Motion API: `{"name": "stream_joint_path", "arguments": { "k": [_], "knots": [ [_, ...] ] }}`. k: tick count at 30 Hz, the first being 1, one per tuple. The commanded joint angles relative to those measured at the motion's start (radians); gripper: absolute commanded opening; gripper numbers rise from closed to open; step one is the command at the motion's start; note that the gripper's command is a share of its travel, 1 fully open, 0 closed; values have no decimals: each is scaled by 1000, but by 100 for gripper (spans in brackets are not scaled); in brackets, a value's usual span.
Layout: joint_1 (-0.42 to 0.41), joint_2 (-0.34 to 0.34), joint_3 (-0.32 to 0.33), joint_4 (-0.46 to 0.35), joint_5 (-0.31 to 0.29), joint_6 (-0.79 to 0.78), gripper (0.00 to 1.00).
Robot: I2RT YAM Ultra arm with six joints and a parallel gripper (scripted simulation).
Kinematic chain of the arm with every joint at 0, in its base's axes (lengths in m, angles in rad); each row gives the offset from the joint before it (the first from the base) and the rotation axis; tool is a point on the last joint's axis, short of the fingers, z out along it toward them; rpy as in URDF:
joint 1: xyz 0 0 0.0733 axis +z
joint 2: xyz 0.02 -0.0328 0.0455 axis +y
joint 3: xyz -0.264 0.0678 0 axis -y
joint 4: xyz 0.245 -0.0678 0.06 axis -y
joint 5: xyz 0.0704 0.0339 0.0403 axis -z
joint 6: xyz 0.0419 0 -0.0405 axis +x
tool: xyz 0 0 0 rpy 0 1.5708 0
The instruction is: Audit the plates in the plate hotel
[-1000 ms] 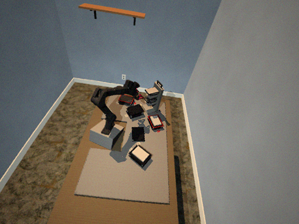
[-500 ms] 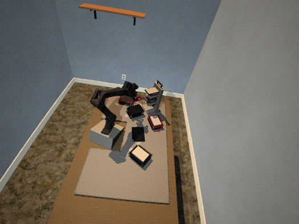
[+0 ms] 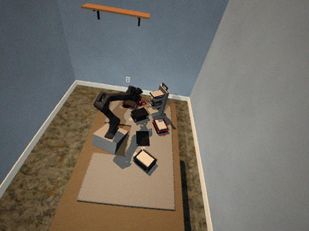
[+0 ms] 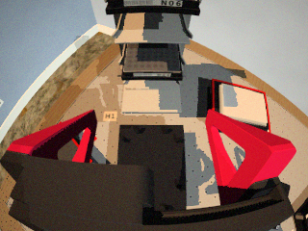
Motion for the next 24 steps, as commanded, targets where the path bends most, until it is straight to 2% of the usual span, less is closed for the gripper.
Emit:
{"name": "stream_joint_path", "arguments": {
  "k": [1,5,6,7,24],
  "knots": [
    [8,8,-25,41,16,8,100],
    [15,21,-49,69,21,9,100],
    [-5,26,-14,76,19,5,100],
    [-9,31,-6,81,13,2,100],
    [-60,142,25,166,-45,-17,100]
  ]
}}
